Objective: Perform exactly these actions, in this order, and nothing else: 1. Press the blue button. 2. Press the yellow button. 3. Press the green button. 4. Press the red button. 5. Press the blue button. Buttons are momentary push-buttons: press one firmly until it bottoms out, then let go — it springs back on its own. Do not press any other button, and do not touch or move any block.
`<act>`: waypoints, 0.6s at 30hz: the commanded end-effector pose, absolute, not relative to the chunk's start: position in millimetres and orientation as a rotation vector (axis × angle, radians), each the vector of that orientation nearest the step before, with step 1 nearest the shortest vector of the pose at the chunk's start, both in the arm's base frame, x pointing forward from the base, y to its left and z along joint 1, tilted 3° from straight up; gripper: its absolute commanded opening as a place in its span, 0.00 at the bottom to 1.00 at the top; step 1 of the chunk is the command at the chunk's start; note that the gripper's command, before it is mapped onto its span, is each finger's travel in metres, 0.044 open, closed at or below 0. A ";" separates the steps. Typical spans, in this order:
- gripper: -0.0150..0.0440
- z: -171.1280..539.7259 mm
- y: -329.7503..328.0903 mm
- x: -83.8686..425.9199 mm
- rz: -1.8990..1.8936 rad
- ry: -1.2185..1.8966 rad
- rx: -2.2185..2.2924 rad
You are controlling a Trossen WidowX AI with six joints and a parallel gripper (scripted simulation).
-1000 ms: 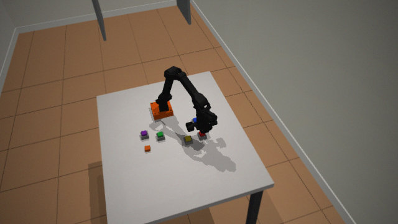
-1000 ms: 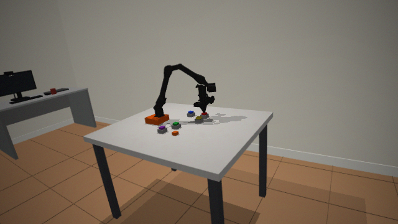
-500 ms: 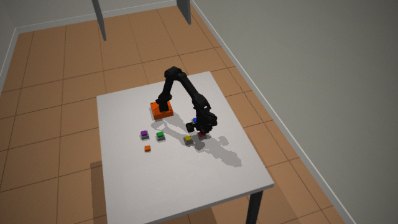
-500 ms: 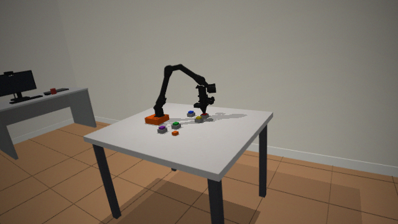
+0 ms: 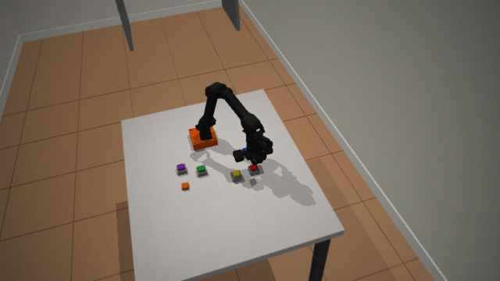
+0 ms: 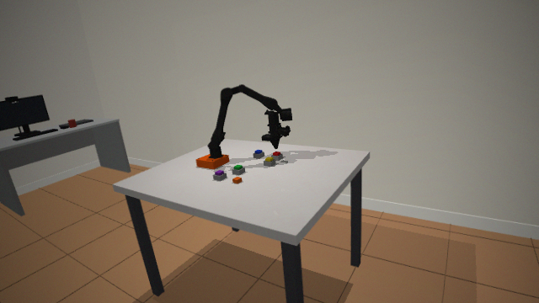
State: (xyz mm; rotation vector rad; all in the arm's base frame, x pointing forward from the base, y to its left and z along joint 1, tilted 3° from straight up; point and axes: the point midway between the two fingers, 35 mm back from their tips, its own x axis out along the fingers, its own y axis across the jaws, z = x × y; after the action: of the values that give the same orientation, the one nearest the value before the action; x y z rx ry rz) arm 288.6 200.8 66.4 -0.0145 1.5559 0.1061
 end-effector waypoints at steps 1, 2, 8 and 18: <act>0.29 81.1 200.7 289.4 0.108 1.554 -0.013; 0.29 93.8 200.3 289.8 0.108 1.554 -0.013; 0.29 132.6 197.1 288.0 0.108 1.554 -0.014; 0.29 132.7 192.2 181.6 0.109 1.564 -0.013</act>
State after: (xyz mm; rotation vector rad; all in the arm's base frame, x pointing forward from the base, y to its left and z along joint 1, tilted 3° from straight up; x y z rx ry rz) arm 215.5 198.3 132.5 -0.0193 1.5716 0.1052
